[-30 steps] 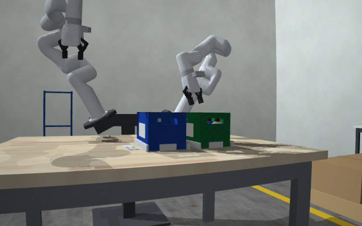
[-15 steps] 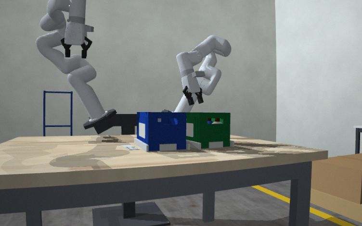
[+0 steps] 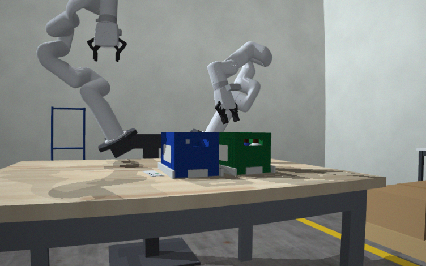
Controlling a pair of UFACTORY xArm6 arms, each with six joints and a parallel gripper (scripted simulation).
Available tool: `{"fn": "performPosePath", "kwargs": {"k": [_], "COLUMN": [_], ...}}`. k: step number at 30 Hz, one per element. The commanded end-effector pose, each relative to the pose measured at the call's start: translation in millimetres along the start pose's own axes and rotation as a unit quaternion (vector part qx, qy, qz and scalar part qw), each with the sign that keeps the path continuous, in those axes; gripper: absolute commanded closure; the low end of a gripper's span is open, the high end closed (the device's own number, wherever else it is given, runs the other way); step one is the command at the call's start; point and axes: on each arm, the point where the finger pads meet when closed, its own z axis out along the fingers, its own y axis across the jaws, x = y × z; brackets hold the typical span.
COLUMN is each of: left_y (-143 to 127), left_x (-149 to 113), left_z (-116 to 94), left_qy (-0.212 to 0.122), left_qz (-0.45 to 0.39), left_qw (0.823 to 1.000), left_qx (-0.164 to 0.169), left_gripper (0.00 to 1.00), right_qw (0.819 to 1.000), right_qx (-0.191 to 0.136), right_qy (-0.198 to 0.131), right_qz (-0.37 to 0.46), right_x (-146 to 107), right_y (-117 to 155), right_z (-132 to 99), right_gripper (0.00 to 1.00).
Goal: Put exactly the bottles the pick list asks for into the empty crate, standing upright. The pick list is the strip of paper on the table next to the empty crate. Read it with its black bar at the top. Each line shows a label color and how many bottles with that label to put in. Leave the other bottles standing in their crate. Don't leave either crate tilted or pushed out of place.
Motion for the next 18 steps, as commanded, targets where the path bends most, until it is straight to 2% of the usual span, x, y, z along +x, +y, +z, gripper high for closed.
{"fn": "performPosePath", "kwargs": {"k": [1, 18], "left_y": [0.9, 0.9], "left_x": [1.0, 1.0], "left_z": [-1.1, -1.1], "left_qy": [0.000, 0.000], "left_qz": [-0.001, -0.001], "left_qw": [1.000, 1.000], "left_qx": [-0.002, -0.002], "left_gripper": [0.00, 0.00], "right_qw": [1.000, 0.999], "right_qx": [-0.005, -0.007], "right_qy": [-0.014, -0.019], "right_qz": [-0.022, -0.033], "right_x": [7.9, 12.4], "right_y": [9.6, 13.3], "right_z": [-7.5, -10.3], "right_gripper": [0.00, 0.00]}}
